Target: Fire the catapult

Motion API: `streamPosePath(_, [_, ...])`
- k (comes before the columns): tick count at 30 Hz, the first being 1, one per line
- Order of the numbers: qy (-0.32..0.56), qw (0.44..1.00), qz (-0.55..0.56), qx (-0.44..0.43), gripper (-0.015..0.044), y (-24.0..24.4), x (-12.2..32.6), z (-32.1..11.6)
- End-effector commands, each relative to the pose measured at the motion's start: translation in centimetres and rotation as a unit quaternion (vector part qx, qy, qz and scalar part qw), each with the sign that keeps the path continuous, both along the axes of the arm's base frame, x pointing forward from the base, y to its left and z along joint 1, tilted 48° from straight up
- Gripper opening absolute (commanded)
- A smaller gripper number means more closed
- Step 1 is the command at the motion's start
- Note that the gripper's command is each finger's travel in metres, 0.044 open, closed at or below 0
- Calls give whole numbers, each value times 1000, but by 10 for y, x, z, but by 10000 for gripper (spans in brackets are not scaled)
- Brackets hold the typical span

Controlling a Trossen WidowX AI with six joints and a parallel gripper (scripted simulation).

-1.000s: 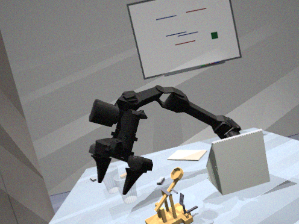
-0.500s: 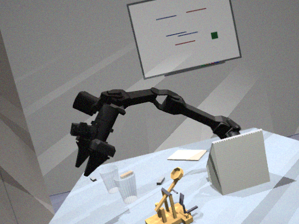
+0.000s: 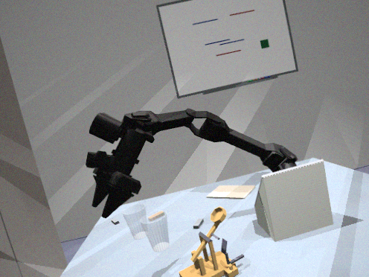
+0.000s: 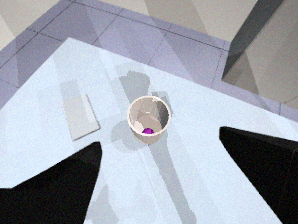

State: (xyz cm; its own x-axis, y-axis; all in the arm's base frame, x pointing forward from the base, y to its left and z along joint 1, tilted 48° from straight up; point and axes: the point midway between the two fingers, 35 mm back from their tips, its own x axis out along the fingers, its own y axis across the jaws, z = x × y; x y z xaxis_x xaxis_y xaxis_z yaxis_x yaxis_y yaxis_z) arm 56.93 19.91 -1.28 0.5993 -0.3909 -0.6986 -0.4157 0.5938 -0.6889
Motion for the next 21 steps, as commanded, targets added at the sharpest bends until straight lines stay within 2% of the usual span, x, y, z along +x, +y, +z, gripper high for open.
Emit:
streamPosePath(1, [-1,1000,-1,4,440,0,1,0])
streamPosePath(21, [0,1000,0,0,440,0,0,0])
